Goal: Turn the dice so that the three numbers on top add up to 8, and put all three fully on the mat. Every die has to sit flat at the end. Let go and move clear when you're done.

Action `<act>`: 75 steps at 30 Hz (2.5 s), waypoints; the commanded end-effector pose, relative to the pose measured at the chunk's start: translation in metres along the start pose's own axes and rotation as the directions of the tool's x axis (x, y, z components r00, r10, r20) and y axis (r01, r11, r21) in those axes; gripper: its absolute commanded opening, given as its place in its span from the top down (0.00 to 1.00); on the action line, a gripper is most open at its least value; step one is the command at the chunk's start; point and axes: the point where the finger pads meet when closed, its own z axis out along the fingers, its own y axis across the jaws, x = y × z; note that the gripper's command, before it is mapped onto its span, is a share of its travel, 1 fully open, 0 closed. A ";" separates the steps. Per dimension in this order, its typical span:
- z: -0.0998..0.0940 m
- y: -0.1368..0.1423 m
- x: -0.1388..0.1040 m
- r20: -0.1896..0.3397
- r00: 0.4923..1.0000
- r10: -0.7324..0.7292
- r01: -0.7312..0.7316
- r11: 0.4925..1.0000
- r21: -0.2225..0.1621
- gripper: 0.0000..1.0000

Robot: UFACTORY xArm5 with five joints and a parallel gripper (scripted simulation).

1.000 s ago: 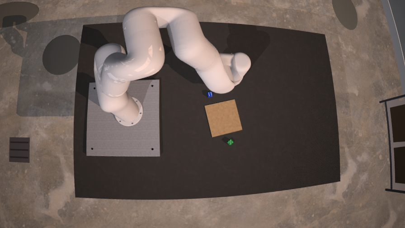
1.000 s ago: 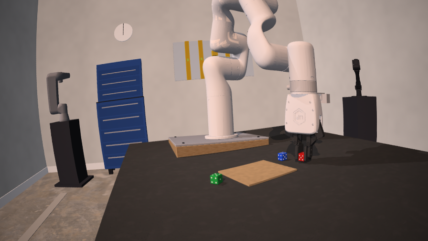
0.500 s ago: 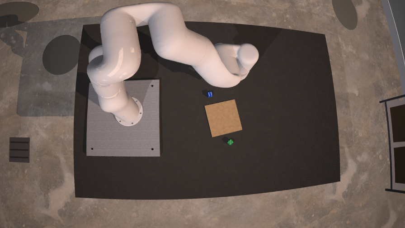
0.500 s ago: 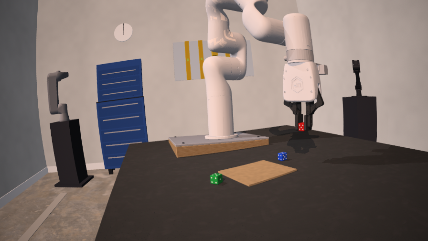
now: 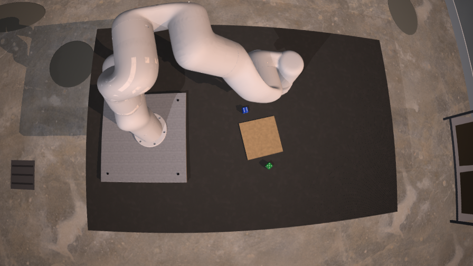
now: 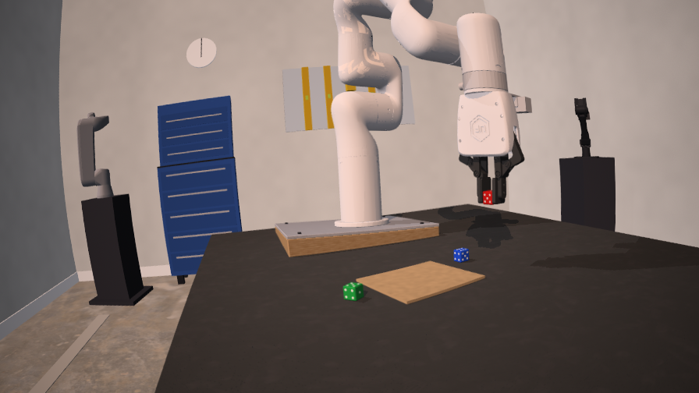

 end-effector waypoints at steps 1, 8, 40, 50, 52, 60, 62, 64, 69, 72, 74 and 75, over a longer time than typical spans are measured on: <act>-0.002 -0.032 -0.039 -0.006 0.985 0.174 -0.174 0.985 0.001 0.85; 0.000 -0.077 -0.076 -0.013 0.926 0.377 -0.377 0.926 0.009 0.85; 0.034 -0.100 -0.090 -0.015 0.879 0.476 -0.475 0.880 0.013 0.85; 0.073 -0.100 -0.088 -0.015 0.879 0.476 -0.475 0.880 0.013 0.85; 0.080 -0.099 -0.088 -0.015 0.879 0.476 -0.475 0.880 0.013 0.85; 0.096 -0.099 -0.087 -0.015 0.880 0.476 -0.475 0.880 0.013 0.85; 0.097 -0.099 -0.087 -0.015 0.880 0.476 -0.475 0.880 0.013 0.85; 0.097 -0.099 -0.087 -0.015 0.880 0.476 -0.475 0.880 0.013 0.85; 0.097 -0.099 -0.087 -0.015 0.880 0.476 -0.475 0.880 0.013 0.85; 0.097 -0.099 -0.087 -0.015 0.880 0.476 -0.475 0.880 0.013 0.85; 0.097 -0.099 -0.087 -0.015 0.880 0.476 -0.475 0.880 0.013 0.85; 0.097 -0.099 -0.087 -0.015 0.880 0.476 -0.475 0.880 0.013 0.85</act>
